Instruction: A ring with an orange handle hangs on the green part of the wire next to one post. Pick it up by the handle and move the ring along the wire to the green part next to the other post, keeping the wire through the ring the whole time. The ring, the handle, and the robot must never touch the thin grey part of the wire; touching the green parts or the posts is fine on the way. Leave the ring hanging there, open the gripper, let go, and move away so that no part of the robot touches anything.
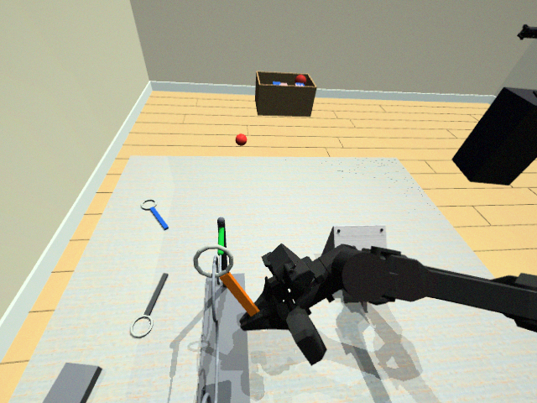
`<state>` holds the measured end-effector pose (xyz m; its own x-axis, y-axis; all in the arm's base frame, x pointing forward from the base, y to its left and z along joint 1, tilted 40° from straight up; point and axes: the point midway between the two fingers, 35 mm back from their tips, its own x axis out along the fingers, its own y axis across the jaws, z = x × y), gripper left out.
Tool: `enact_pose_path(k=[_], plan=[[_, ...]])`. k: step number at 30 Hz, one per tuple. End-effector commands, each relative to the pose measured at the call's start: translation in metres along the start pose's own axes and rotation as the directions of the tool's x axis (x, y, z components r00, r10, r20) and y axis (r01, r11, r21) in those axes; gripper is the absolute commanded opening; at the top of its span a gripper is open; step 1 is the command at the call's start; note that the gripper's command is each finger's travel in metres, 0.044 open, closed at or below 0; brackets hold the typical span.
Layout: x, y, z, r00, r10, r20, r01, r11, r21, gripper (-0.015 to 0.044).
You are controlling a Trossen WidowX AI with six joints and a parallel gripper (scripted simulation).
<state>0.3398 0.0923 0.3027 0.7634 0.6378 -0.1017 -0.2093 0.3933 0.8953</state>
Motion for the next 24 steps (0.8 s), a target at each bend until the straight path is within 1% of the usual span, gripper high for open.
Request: enact_pose_path(k=[1,12,24], plan=[[0.0,0.007,-0.001,0.999,0.052,0.009,-0.052,0.995,0.085,-0.015],[0.0,0.023,0.002,0.984,0.167,0.062,-0.178,0.937,0.301,-0.015],[-0.001,0.039,0.009,0.951,0.272,0.147,-0.308,0.804,0.509,-0.015]])
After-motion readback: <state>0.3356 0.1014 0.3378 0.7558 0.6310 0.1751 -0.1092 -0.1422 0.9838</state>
